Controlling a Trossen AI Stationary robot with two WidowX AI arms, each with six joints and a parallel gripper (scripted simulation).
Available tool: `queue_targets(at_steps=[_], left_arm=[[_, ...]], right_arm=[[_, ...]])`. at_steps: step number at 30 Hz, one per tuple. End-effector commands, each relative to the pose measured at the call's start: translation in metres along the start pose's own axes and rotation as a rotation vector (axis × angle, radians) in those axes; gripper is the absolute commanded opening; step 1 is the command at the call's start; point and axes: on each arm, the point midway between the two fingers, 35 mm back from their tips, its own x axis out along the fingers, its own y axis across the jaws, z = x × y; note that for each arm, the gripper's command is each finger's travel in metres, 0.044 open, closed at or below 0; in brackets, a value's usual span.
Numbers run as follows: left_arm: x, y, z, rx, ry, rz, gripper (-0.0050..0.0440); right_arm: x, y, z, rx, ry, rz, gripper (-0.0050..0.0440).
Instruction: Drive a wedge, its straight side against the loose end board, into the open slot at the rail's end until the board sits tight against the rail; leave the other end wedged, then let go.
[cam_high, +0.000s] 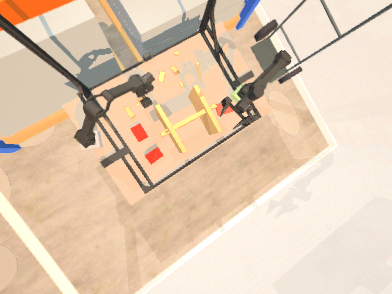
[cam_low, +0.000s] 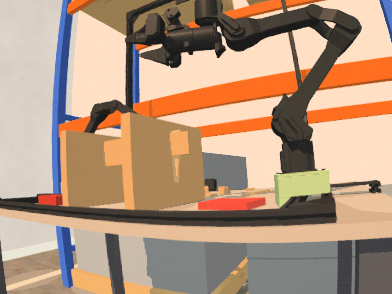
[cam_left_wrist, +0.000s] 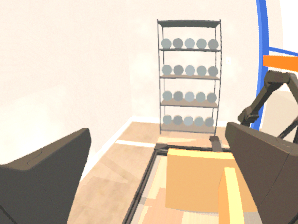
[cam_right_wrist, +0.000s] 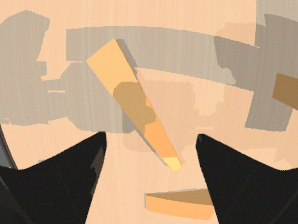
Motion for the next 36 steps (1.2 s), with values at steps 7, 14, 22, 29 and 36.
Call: queue_targets(at_steps=[7, 14, 22, 29, 36], left_arm=[[0.000, 0.000, -0.001, 0.001, 0.001, -0.001, 0.0440], [0.000, 0.000, -0.001, 0.001, 0.001, -0.001, 0.0440], [0.000, 0.000, -0.001, 0.001, 0.001, -0.001, 0.0440], [0.000, 0.000, -0.001, 0.001, 0.001, -0.001, 0.0440], [0.000, 0.000, -0.001, 0.001, 0.001, -0.001, 0.0440]], right_arm=[[-0.001, 0.005, 0.009, 0.433, -0.005, -0.003, 0.0287], [-0.001, 0.010, 0.016, 0.886, -0.006, -0.001, 0.0287], [-0.001, 0.015, 0.022, 1.330, -0.006, 0.000, 0.0287], [-0.001, 0.018, 0.027, 1.669, -0.007, 0.001, 0.0287], [-0.001, 0.023, 0.032, 2.061, -0.007, 0.002, 0.0287]])
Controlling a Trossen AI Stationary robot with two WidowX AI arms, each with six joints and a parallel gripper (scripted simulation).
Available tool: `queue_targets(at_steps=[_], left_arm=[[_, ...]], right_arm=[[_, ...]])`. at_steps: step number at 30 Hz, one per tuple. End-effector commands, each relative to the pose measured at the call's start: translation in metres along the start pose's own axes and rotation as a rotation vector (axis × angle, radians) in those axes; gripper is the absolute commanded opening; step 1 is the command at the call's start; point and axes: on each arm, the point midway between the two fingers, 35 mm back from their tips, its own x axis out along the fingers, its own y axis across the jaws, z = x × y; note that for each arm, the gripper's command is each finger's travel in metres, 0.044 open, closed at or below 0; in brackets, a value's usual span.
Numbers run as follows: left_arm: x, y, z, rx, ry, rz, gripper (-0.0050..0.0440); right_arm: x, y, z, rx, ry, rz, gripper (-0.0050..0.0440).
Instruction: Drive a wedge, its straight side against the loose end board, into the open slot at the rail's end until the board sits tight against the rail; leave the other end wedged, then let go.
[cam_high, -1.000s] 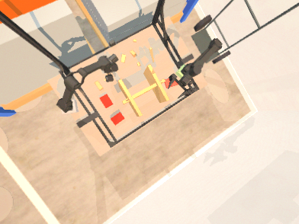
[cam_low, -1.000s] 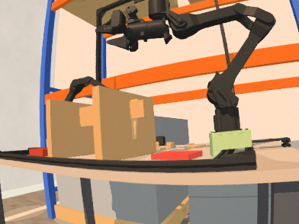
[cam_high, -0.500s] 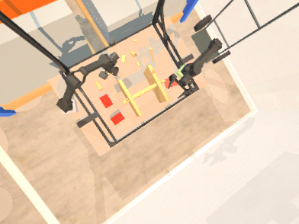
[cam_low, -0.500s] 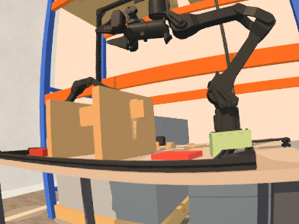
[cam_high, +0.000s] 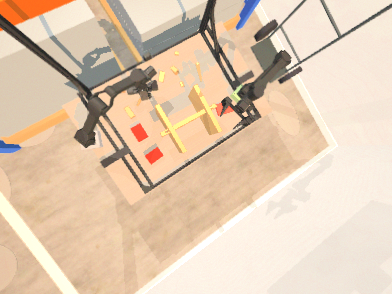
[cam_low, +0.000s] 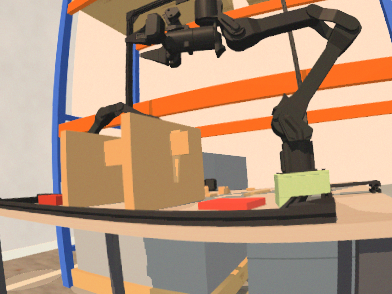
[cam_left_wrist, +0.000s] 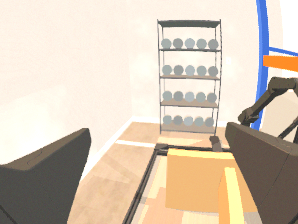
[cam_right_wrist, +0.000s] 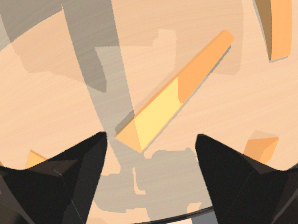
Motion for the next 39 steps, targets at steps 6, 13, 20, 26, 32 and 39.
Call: queue_targets(at_steps=[6, 13, 20, 26, 32, 39], left_arm=[[0.000, 0.000, -0.001, 0.001, 0.002, -0.001, 0.0440], [0.000, 0.000, -0.001, 0.001, 0.002, -0.001, 0.0440], [0.000, 0.000, -0.001, 0.001, 0.002, -0.001, 0.0440], [0.000, 0.000, -0.001, 0.001, 0.002, -0.001, 0.0440], [0.000, 0.000, -0.001, 0.001, 0.002, -0.001, 0.0440], [0.000, 0.000, -0.001, 0.001, 0.002, -0.001, 0.0440]], right_arm=[[0.001, 0.005, -0.006, 0.380, -0.003, 0.004, 0.0287], [0.001, 0.006, -0.009, 0.585, -0.002, 0.004, 0.0287], [0.006, 0.006, -0.009, 0.605, -0.002, 0.004, 0.0287], [0.016, 0.005, -0.008, 0.605, -0.002, 0.004, 0.0287], [0.021, 0.006, -0.009, 0.605, -0.002, 0.004, 0.0287], [0.030, 0.007, -0.009, 0.605, -0.002, 0.004, 0.0287]])
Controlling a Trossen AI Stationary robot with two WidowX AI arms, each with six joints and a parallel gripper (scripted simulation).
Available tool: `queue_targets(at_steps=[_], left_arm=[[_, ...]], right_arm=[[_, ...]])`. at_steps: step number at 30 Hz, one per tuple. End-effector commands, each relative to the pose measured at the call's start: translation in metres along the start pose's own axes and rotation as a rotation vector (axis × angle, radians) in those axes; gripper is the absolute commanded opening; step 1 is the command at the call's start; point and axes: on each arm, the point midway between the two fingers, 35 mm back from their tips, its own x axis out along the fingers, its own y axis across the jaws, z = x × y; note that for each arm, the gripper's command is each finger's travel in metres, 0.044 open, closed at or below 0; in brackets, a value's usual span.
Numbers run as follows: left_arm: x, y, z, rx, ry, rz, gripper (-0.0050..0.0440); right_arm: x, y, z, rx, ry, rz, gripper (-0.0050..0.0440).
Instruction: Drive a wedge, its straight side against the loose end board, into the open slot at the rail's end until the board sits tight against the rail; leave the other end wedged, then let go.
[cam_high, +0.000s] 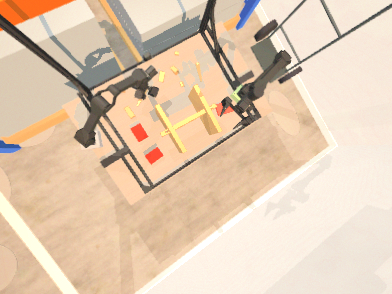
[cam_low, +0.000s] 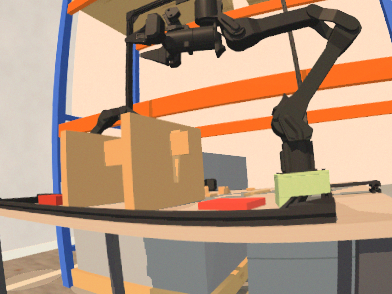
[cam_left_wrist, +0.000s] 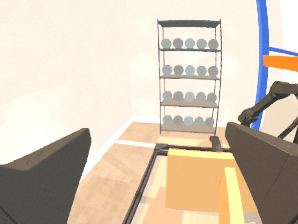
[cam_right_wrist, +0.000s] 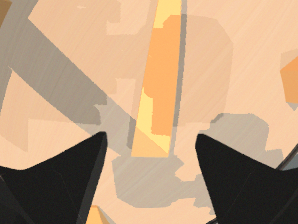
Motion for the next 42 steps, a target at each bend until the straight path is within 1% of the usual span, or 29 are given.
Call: queue_targets(at_steps=[1, 7, 11, 12, 15, 17, 32, 34, 35, 36, 37, 38, 39, 42], left_arm=[[0.000, 0.000, -0.001, 0.001, 0.001, -0.001, 0.0440], [0.000, 0.000, -0.001, 0.001, 0.001, -0.001, 0.0440], [0.000, 0.000, -0.001, 0.001, 0.001, -0.001, 0.0440], [0.000, 0.000, -0.001, 0.001, 0.001, -0.001, 0.0440], [0.000, 0.000, -0.001, 0.001, 0.001, -0.001, 0.0440], [0.000, 0.000, -0.001, 0.001, 0.001, -0.001, 0.0440], [0.000, 0.000, -0.001, 0.001, 0.001, -0.001, 0.0440], [0.000, 0.000, -0.001, 0.001, 0.001, -0.001, 0.0440], [0.000, 0.000, -0.001, 0.001, 0.001, -0.001, 0.0440], [0.000, 0.000, -0.001, 0.001, 0.001, -0.001, 0.0440], [0.000, 0.000, -0.001, 0.001, 0.001, -0.001, 0.0440], [0.000, 0.000, -0.001, 0.001, 0.001, -0.001, 0.0440], [0.000, 0.000, -0.001, 0.001, 0.001, -0.001, 0.0440], [0.000, 0.000, -0.001, 0.001, 0.001, -0.001, 0.0440]], right_arm=[[0.007, 0.000, 0.001, 0.004, -0.008, 0.001, 0.0287], [0.014, 0.000, 0.001, 0.004, -0.008, 0.001, 0.0287], [0.014, 0.000, 0.001, 0.004, -0.008, 0.001, 0.0191], [0.014, 0.000, 0.001, 0.004, -0.008, 0.001, 0.0191], [0.014, 0.000, 0.001, 0.004, -0.008, 0.001, 0.0171], [0.014, 0.000, 0.001, 0.004, -0.008, 0.001, 0.0171], [0.014, 0.000, 0.001, 0.004, -0.008, 0.001, 0.0071], [0.014, 0.000, 0.001, 0.004, -0.008, 0.001, 0.0071], [0.011, 0.000, 0.001, 0.004, -0.008, 0.001, 0.0047], [0.001, 0.001, 0.000, 0.004, -0.008, 0.001, 0.0023], [-0.016, 0.000, -0.001, 0.004, -0.008, 0.001, 0.0000], [-0.033, 0.000, 0.000, 0.004, -0.008, 0.001, 0.0000], [-0.043, 0.000, 0.000, 0.004, -0.008, 0.001, 0.0000], [-0.046, 0.000, 0.000, 0.004, -0.008, 0.001, 0.0000]])
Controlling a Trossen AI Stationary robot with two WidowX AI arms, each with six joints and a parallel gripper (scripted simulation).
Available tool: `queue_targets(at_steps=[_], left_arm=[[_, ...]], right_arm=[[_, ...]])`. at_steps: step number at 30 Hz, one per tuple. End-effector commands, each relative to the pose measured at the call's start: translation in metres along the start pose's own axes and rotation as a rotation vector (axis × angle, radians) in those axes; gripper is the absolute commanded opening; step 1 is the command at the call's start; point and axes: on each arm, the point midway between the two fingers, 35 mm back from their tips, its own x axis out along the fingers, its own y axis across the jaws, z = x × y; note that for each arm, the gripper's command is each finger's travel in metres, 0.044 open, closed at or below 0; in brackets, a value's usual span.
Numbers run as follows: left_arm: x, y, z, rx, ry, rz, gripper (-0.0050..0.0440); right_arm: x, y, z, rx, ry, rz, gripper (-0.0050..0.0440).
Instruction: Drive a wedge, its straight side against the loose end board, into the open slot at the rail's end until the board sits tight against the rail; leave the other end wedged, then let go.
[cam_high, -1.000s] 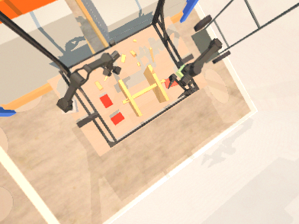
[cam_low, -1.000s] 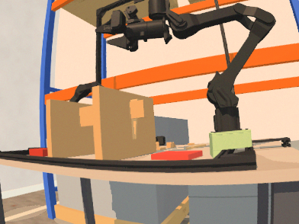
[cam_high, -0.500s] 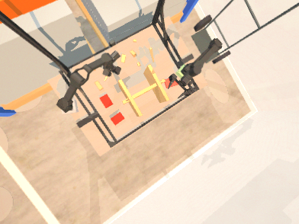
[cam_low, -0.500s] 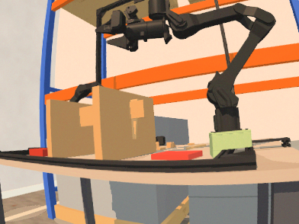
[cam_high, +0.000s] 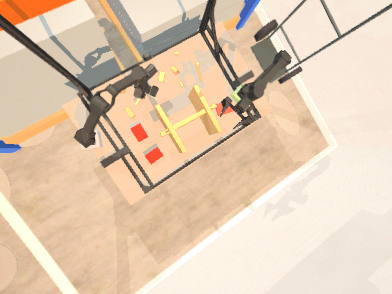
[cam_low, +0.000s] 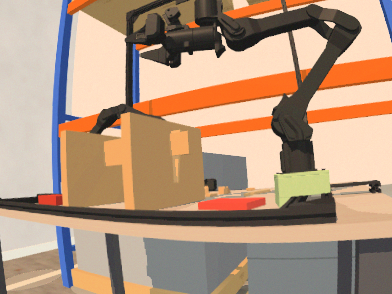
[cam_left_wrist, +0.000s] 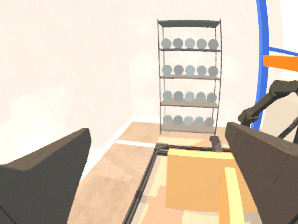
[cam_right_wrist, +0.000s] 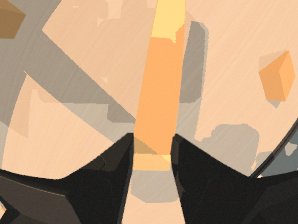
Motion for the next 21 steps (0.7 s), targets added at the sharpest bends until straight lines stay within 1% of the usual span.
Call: queue_targets(at_steps=[1, 3, 5, 7, 9, 10, 15, 16, 21], left_arm=[[0.000, 0.000, -0.001, 0.001, 0.001, -0.001, 0.0440], [0.000, 0.000, -0.001, 0.001, 0.001, -0.001, 0.0440], [0.003, -0.002, 0.000, 0.013, 0.001, -0.005, 0.0392], [0.010, -0.009, 0.000, 0.049, 0.001, -0.014, 0.0344], [0.010, -0.009, 0.000, 0.049, 0.001, -0.014, 0.0344], [0.015, -0.014, 0.000, 0.077, 0.001, -0.021, 0.0320], [0.049, -0.056, -0.002, 0.258, -0.006, -0.068, 0.0200], [0.055, -0.065, -0.004, 0.296, -0.008, -0.078, 0.0193], [0.081, -0.120, -0.015, 0.481, -0.025, -0.124, 0.0193]], right_arm=[[-0.023, 0.001, -0.003, 0.001, 0.027, 0.015, 0.0000], [-0.023, 0.001, -0.003, 0.001, 0.027, 0.015, 0.0000], [-0.023, 0.001, -0.003, 0.001, 0.027, 0.015, 0.0000], [-0.023, 0.001, -0.003, 0.001, 0.027, 0.015, 0.0000], [-0.023, 0.001, -0.003, 0.001, 0.027, 0.015, 0.0000], [-0.023, 0.001, -0.003, 0.001, 0.027, 0.015, 0.0000], [-0.023, 0.001, -0.003, 0.001, 0.027, 0.015, 0.0000], [-0.023, 0.001, -0.003, 0.001, 0.027, 0.015, 0.0000], [-0.023, 0.001, -0.003, 0.001, 0.027, 0.015, 0.0000]])
